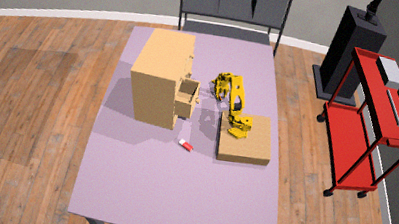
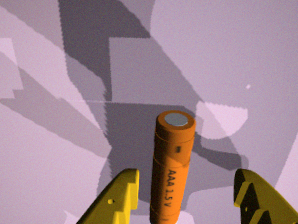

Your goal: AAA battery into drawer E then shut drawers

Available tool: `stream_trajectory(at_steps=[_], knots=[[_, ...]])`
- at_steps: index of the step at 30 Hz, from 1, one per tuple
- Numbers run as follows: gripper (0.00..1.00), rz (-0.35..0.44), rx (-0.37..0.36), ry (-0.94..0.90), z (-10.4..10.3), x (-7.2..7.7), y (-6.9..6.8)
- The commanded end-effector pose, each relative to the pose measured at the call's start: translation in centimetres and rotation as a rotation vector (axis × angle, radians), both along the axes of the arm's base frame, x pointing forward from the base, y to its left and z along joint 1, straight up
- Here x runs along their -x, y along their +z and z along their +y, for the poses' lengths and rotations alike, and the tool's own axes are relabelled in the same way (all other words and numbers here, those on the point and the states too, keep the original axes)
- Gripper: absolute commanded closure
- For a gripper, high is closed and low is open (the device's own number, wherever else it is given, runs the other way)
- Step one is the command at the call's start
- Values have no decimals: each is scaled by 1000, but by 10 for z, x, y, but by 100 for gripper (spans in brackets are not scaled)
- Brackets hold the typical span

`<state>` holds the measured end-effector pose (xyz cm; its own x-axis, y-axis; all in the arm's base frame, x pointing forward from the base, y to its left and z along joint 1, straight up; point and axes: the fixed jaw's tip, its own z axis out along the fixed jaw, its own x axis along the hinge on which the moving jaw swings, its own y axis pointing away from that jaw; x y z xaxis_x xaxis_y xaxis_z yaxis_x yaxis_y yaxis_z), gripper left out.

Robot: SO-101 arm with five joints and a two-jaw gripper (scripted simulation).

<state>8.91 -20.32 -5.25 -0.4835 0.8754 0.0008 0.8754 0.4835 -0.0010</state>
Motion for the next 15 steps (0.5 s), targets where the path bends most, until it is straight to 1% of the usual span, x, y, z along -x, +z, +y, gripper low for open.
stream_trajectory(at_steps=[1,15], knots=[[83,0,-2,-5,0,0,-3],[88,0,-2,-5,0,0,-3]])
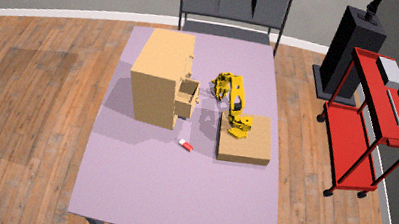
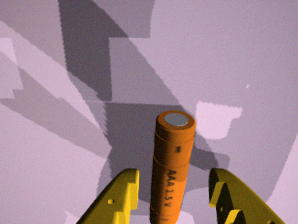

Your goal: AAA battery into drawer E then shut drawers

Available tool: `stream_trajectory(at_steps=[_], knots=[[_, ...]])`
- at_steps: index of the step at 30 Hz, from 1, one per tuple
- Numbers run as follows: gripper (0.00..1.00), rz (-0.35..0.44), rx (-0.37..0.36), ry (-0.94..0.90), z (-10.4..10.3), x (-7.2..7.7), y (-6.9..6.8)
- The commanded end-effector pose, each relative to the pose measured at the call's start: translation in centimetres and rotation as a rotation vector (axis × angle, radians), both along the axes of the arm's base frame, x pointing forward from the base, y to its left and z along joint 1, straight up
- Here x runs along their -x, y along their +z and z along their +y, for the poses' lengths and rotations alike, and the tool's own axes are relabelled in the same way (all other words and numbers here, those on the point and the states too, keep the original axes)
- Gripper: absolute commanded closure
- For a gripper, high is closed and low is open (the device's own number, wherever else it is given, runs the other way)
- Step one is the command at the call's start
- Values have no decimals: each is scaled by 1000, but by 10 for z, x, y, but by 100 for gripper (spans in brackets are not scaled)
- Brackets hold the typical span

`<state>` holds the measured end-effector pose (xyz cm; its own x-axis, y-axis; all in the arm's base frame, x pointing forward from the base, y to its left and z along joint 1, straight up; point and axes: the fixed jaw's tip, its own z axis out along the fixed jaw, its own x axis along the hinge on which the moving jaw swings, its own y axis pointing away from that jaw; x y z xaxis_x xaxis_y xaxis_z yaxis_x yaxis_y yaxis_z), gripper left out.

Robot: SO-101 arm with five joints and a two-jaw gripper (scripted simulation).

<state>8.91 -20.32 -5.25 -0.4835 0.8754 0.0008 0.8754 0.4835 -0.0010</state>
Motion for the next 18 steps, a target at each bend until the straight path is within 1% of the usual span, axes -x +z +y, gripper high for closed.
stream_trajectory(at_steps=[1,18], knots=[[88,0,-2,-5,0,0,-3],[94,0,-2,-5,0,0,-3]])
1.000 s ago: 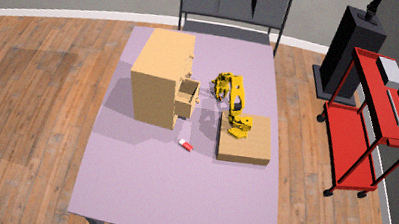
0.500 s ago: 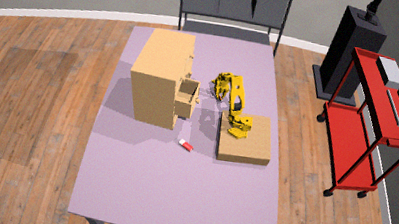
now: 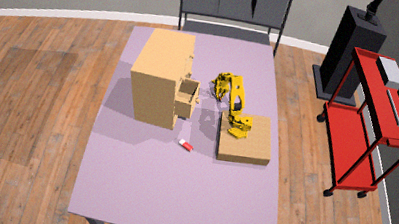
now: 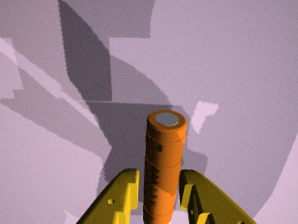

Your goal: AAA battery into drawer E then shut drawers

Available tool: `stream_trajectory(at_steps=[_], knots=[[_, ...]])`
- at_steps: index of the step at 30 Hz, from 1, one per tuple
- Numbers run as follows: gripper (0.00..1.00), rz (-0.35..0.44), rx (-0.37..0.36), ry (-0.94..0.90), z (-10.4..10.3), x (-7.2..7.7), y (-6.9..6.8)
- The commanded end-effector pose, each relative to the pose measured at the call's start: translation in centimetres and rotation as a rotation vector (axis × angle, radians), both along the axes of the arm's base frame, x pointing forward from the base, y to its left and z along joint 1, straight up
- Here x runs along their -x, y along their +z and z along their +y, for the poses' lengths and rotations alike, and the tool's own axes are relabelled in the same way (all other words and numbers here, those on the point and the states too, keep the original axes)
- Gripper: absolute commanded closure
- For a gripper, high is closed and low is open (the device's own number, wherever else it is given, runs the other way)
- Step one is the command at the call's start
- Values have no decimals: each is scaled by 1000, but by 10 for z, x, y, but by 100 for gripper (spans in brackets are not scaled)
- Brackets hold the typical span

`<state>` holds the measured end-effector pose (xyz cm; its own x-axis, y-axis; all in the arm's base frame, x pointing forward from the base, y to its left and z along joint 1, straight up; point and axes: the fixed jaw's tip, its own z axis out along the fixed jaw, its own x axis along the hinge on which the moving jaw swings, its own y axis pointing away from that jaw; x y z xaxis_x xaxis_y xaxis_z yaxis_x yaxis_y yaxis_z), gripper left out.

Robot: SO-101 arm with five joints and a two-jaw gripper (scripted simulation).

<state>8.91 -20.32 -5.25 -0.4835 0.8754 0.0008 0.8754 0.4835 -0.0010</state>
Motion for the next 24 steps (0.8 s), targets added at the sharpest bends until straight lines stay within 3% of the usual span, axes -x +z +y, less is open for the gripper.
stream_trajectory(at_steps=[1,24], knots=[[95,0,-2,-5,0,0,-3],[100,0,-2,-5,0,0,-3]])
